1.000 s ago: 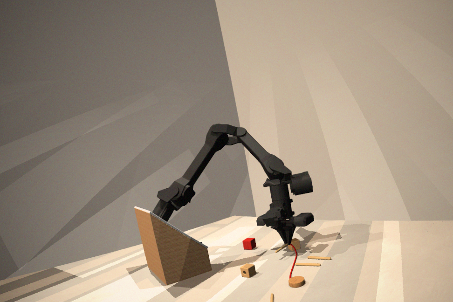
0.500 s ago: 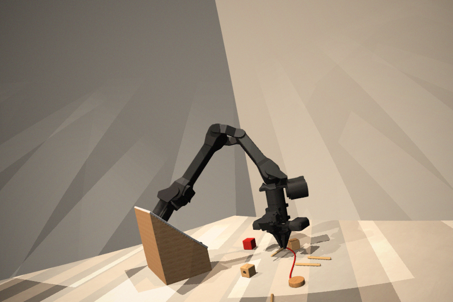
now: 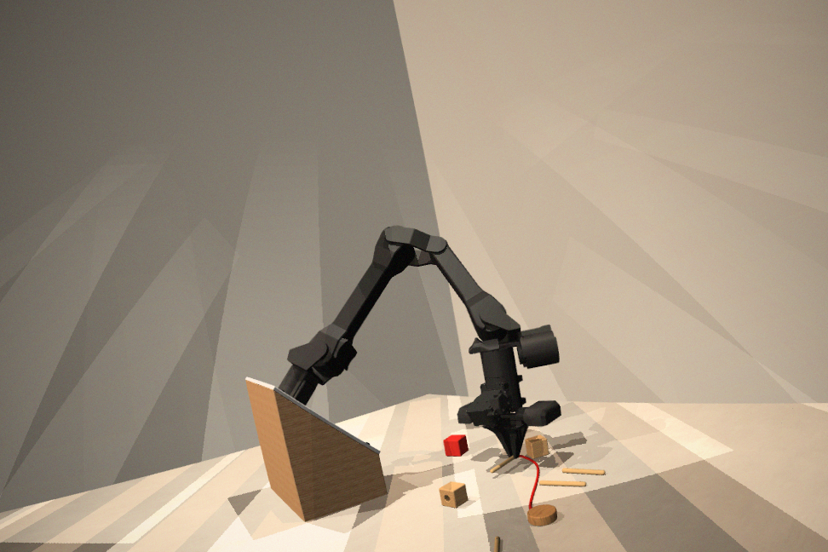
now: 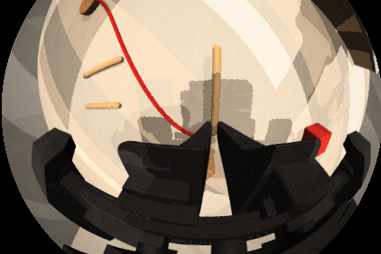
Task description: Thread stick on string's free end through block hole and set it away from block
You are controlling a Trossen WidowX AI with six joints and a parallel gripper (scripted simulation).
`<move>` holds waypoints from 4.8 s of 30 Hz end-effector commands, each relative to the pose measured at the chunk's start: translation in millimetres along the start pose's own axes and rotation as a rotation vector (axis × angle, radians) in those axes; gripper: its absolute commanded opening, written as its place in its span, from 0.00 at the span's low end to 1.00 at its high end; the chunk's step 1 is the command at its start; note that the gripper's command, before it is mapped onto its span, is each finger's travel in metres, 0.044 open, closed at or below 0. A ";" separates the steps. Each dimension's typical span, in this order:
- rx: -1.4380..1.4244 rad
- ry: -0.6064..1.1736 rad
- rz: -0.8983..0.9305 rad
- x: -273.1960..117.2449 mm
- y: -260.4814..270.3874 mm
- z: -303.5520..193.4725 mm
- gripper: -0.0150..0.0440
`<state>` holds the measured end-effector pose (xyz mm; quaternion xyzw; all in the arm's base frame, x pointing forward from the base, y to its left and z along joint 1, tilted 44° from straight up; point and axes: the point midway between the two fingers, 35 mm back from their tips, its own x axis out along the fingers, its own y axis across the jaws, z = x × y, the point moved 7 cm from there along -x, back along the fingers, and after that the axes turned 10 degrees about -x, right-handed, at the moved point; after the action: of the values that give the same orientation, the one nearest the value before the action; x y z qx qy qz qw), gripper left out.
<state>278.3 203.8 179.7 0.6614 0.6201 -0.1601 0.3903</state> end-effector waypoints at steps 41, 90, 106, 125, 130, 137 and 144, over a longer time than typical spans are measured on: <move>0.000 -0.007 -0.004 0.5 -10.4 60.8 0.25; 0.001 -0.002 -0.003 0.4 -24.0 112.4 0.25; 0.001 -0.002 -0.004 0.1 -27.7 132.3 0.25; -0.001 -0.013 -0.004 -39.9 -23.9 137.1 0.46; 0.000 -0.011 -0.003 -80.4 -26.4 134.6 0.46; 0.000 -0.011 -0.003 -80.4 -26.4 134.6 0.46; -0.225 -0.015 -0.015 -76.1 -28.2 140.3 0.46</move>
<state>275.2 50.9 135.8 0.6410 0.6271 -0.1441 0.4185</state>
